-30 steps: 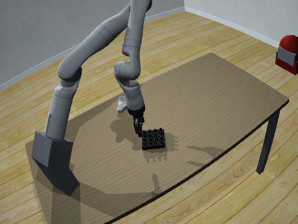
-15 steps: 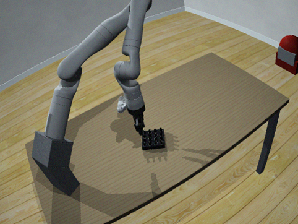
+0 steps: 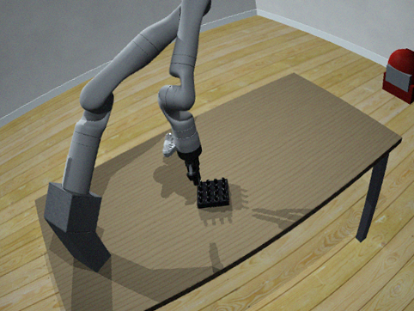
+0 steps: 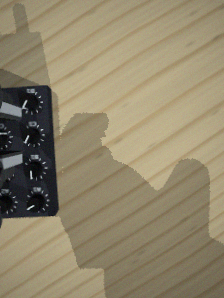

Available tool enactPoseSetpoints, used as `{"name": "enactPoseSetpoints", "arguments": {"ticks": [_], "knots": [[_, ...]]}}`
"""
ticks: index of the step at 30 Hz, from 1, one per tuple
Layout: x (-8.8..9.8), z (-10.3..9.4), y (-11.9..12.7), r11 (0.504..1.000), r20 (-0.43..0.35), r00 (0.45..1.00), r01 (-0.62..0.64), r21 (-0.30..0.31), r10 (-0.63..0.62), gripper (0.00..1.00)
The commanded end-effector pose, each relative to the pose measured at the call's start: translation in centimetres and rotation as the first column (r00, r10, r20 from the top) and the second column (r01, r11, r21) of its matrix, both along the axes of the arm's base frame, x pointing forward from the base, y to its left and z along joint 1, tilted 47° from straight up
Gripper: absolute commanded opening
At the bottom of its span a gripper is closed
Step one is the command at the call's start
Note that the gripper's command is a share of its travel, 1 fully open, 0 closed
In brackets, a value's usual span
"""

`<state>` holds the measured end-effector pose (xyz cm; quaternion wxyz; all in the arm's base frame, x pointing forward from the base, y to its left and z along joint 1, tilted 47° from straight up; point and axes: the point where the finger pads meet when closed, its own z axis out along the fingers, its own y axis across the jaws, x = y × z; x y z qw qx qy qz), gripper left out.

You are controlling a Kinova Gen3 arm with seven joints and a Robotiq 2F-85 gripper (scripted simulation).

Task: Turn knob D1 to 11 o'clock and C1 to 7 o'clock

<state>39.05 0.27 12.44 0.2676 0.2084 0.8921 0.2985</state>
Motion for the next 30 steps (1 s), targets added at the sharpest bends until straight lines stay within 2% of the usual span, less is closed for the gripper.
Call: {"name": "enactPoseSetpoints", "arguments": {"ticks": [1,30], "knots": [[0.00,0.02,-0.04,1.000,0.001,1.000,0.001,0.000,-0.001,0.19],[0.41,-0.46,0.27,1.000,0.001,1.000,0.001,0.000,-0.001,0.19]]}}
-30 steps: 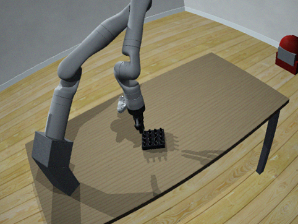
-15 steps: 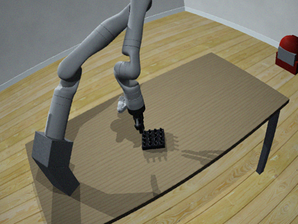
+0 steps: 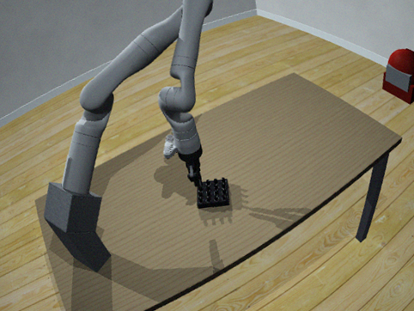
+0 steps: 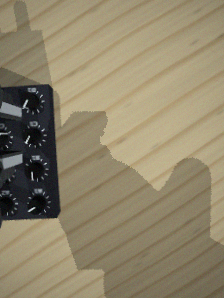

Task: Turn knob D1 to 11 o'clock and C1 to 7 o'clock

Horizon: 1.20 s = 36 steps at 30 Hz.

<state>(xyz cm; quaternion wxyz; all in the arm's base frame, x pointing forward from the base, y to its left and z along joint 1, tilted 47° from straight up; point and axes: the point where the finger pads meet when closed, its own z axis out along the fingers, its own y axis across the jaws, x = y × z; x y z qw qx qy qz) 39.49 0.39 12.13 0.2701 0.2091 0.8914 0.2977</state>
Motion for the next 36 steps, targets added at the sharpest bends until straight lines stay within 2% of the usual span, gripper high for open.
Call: {"name": "enactPoseSetpoints", "arguments": {"ticks": [1,36], "knots": [[0.0,-0.1,0.1,1.000,-0.003,1.000,-0.003,0.002,0.003,0.19],[2.1,-2.6,1.7,1.000,-0.003,1.000,-0.003,0.002,0.003,0.19]]}}
